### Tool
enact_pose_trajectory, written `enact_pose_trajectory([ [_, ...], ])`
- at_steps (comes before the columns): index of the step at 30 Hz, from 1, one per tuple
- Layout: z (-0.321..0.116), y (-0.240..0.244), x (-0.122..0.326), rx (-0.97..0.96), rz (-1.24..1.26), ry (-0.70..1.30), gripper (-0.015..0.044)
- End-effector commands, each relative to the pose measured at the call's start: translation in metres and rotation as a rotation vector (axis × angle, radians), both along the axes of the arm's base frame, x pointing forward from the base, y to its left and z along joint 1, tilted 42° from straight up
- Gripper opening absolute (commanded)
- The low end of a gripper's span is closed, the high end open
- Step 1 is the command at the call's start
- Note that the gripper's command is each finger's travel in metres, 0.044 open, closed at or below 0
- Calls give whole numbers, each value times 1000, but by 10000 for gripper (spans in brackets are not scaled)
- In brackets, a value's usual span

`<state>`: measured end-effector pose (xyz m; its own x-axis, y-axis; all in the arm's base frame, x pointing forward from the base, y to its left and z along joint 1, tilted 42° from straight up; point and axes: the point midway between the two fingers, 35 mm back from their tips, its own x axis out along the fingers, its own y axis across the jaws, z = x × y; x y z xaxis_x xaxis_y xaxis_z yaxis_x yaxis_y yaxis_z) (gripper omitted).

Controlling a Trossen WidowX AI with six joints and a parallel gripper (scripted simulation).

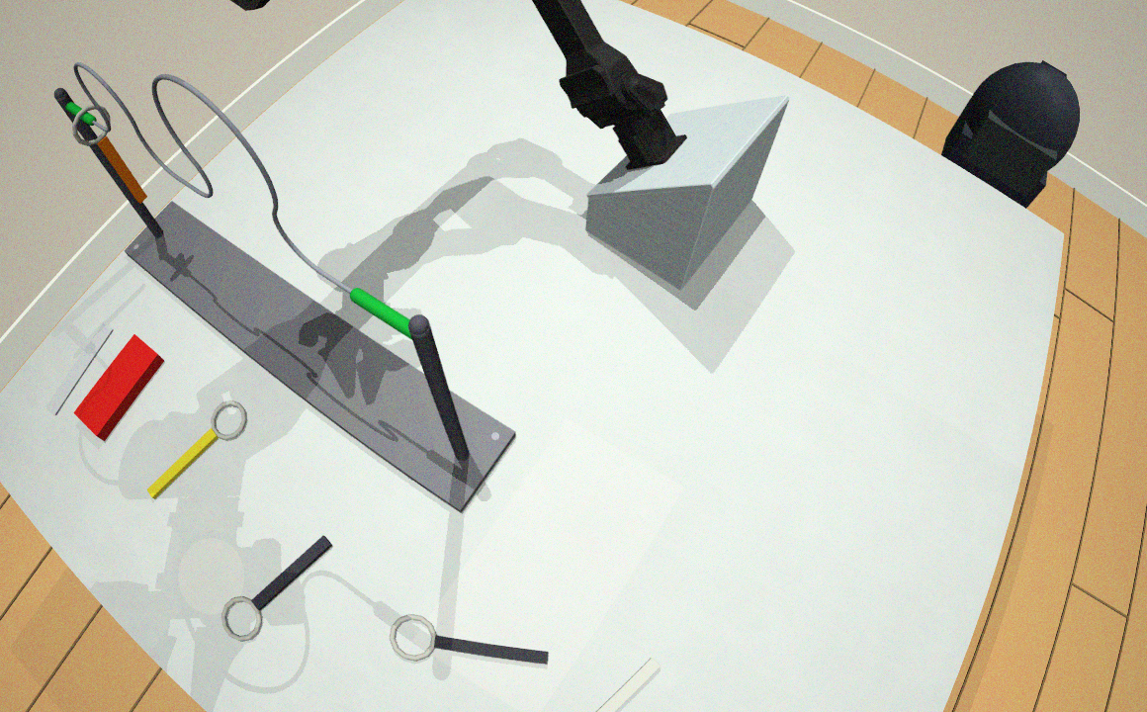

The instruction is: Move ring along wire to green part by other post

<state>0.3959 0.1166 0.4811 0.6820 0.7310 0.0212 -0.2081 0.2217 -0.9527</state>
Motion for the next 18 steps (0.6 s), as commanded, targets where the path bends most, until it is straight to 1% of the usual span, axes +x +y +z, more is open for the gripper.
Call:
enact_pose_trajectory([
  [1,1,-44,10,31,-100,11,160],
  [10,6,-151,15,100,-337,15,160],
  [18,7,-242,0,158,-531,15,160],
])
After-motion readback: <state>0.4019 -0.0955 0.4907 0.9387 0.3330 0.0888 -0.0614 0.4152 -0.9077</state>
